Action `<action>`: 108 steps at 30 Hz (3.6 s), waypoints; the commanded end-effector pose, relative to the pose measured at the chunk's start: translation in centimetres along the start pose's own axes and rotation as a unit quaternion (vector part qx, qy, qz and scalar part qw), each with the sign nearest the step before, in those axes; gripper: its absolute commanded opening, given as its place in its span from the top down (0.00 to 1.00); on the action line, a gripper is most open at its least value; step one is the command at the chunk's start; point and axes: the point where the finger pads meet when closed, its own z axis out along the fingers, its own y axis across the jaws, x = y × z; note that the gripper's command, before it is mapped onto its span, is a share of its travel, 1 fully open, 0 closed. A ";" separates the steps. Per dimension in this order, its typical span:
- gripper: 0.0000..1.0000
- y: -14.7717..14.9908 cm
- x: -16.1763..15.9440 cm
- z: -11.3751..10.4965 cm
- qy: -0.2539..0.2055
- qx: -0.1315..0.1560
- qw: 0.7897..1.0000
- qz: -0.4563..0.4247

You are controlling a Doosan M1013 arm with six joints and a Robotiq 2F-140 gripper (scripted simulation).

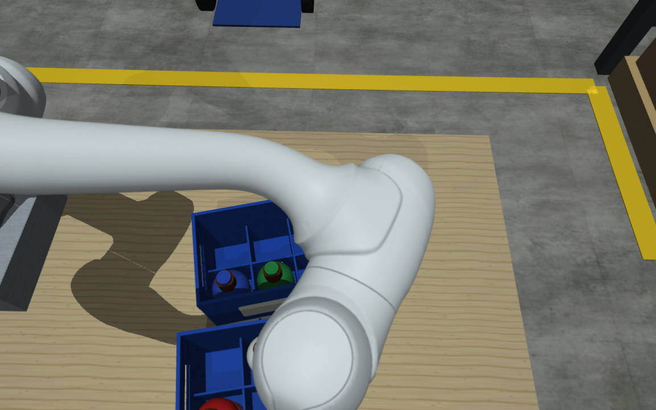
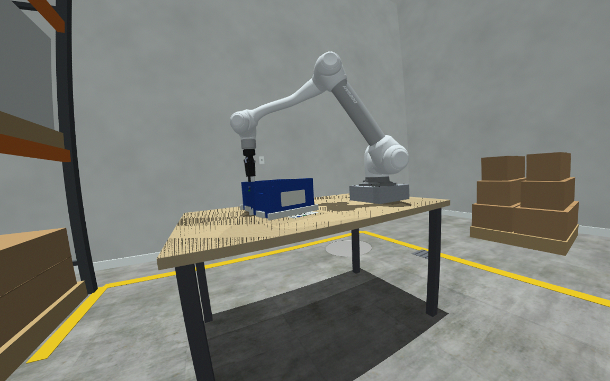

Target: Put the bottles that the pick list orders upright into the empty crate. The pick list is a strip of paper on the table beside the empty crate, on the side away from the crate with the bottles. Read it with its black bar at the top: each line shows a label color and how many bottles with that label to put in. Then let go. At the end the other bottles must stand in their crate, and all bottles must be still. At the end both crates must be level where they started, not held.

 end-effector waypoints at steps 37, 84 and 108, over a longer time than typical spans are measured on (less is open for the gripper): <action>1.00 0.0 0.0 -5.7 0.000 0.000 1.000 0.000; 1.00 0.0 0.0 -12.5 0.000 0.000 1.000 0.000; 1.00 0.0 0.0 -16.2 0.000 0.000 1.000 0.000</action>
